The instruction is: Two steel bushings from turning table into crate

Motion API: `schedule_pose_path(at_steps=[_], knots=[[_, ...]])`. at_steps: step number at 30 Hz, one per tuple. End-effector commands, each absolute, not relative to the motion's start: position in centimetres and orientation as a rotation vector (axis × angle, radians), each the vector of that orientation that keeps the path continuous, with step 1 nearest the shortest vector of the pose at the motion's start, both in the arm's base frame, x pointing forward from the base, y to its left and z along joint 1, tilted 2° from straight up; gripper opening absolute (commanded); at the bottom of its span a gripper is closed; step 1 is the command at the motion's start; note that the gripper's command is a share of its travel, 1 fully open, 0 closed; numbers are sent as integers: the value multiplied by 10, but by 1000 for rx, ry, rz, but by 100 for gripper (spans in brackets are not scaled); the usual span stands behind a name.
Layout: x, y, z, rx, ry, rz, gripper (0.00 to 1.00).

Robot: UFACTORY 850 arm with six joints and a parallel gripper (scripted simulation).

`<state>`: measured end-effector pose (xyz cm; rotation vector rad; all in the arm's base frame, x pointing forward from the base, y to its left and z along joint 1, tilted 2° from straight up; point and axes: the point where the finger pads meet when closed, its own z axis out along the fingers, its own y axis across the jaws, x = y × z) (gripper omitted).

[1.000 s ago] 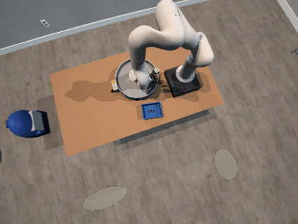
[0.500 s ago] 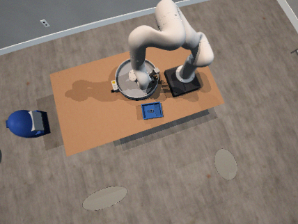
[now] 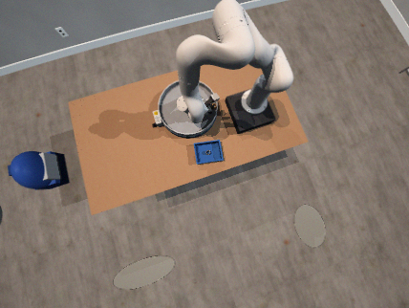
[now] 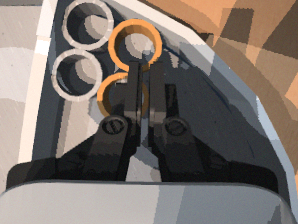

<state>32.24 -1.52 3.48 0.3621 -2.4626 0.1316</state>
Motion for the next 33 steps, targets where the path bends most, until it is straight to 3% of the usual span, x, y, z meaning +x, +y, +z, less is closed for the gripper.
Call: schedule_pose_path(at_steps=[1,33], knots=[[323,-15,35,362,-2463,132,0],[322,-16,66,362,-2463,132,0]])
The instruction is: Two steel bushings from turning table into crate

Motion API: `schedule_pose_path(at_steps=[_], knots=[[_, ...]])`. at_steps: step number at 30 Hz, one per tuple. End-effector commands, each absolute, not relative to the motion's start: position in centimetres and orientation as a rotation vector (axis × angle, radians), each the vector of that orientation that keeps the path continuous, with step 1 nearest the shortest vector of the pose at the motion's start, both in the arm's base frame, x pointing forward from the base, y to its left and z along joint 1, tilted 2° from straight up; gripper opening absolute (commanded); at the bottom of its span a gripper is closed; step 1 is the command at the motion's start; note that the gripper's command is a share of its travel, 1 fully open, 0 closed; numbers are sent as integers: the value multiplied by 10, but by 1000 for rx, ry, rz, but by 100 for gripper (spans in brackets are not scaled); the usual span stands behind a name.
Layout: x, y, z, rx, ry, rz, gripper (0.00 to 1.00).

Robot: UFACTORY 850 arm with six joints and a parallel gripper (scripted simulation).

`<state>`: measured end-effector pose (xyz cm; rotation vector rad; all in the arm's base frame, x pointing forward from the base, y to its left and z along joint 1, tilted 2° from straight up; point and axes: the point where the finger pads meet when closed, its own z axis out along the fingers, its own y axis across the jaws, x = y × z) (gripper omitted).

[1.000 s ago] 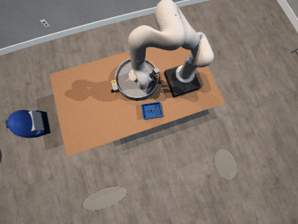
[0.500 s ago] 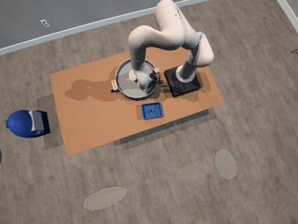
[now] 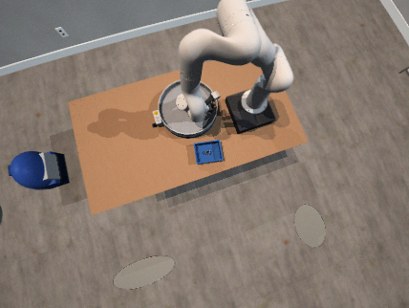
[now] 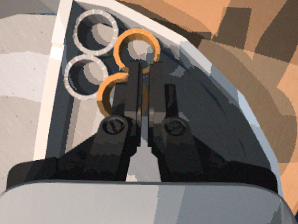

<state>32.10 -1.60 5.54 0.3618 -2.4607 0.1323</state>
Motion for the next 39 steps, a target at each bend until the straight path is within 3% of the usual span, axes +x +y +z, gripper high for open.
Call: schedule_pose_path(at_steps=[1,27,32,39], knots=[[321,-16,71,362,-2463,132,0],[323,-16,102,362,-2463,132,0],[337,-20,102,362,-2463,132,0],[405,-37,105,362,-2463,132,0]])
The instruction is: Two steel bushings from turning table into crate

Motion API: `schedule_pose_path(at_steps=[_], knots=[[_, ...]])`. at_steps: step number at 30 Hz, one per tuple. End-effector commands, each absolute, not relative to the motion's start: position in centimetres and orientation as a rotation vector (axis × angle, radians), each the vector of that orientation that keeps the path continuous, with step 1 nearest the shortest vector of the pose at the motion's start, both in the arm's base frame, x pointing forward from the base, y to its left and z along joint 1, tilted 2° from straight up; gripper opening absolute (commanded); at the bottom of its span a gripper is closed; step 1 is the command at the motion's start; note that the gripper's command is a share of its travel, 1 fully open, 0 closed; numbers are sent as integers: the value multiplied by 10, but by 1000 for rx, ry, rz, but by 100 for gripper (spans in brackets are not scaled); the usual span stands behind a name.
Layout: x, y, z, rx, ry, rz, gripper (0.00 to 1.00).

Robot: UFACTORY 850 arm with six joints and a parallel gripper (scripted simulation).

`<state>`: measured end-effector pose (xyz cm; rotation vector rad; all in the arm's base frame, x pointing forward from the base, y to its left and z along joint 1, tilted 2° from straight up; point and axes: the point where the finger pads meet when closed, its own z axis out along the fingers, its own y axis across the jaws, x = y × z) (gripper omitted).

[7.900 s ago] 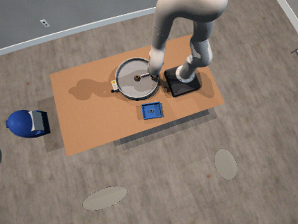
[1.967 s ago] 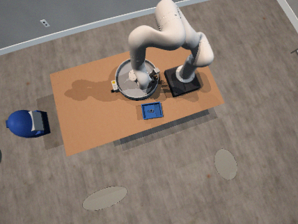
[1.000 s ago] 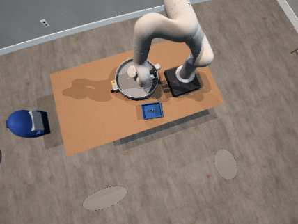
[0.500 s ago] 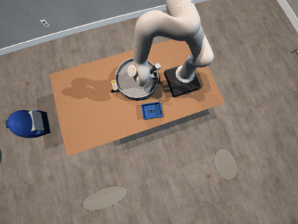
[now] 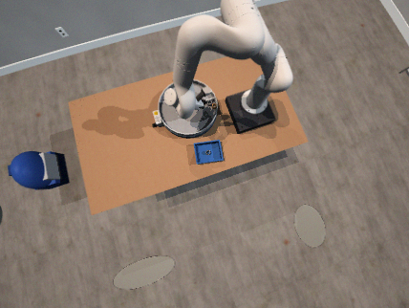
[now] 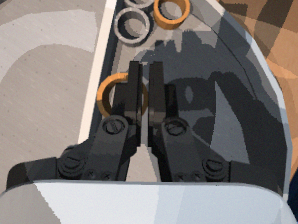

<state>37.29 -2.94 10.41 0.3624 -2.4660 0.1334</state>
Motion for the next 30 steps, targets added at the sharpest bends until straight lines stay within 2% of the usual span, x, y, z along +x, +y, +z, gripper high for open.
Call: schedule_pose_path(at_steps=[1,8,30], knots=[[414,-39,105,362,-2463,132,0],[466,-52,107,362,-2463,132,0],[472,-54,98,362,-2463,132,0]])
